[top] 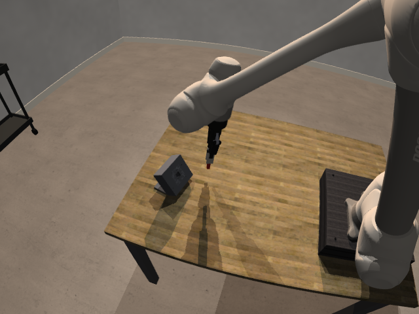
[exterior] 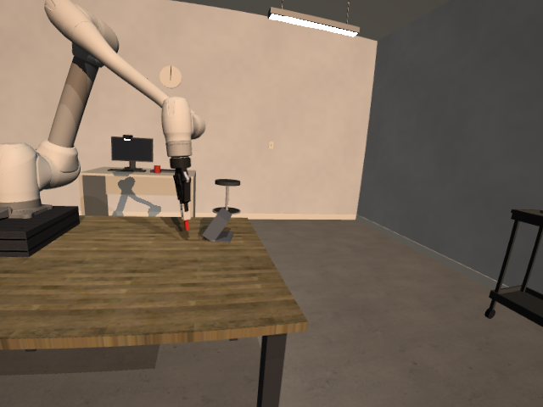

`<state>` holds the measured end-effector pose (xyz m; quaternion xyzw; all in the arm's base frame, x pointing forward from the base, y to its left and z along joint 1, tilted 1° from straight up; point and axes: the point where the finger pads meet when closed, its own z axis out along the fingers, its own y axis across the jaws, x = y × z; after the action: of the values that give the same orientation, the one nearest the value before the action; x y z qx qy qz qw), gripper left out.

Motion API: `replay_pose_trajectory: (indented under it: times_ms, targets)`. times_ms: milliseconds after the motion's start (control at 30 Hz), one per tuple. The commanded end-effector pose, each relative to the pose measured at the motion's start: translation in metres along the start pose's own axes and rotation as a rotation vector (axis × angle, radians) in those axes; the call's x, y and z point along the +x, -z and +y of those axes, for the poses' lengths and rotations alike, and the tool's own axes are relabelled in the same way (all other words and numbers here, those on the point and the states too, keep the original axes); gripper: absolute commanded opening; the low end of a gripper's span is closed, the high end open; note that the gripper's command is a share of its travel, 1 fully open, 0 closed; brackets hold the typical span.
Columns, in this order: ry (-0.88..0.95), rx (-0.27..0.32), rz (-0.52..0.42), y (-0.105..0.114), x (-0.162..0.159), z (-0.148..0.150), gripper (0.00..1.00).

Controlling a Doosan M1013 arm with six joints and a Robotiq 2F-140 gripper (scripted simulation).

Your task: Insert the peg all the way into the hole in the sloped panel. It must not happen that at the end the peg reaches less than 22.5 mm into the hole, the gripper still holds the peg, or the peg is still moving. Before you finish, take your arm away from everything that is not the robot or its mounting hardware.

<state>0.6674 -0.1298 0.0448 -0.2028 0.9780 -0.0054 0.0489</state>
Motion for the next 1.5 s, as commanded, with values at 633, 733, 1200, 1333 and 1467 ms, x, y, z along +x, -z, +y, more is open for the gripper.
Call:
replay_pose_trajectory:
  times_ms: [633, 733, 1200, 1333, 1467]
  targets:
    - [-0.076, 0.048, -0.125, -0.019, -0.023, 0.035, 0.0]
    - [-0.091, 0.057, -0.147, -0.021, -0.027, 0.038, 0.0]
    - [-0.151, 0.093, -0.237, -0.027, -0.04, 0.053, 0.0]
    - [-0.172, 0.105, -0.267, -0.028, -0.044, 0.057, 0.0]
    - [-0.193, 0.116, -0.297, -0.029, -0.047, 0.062, 0.0]
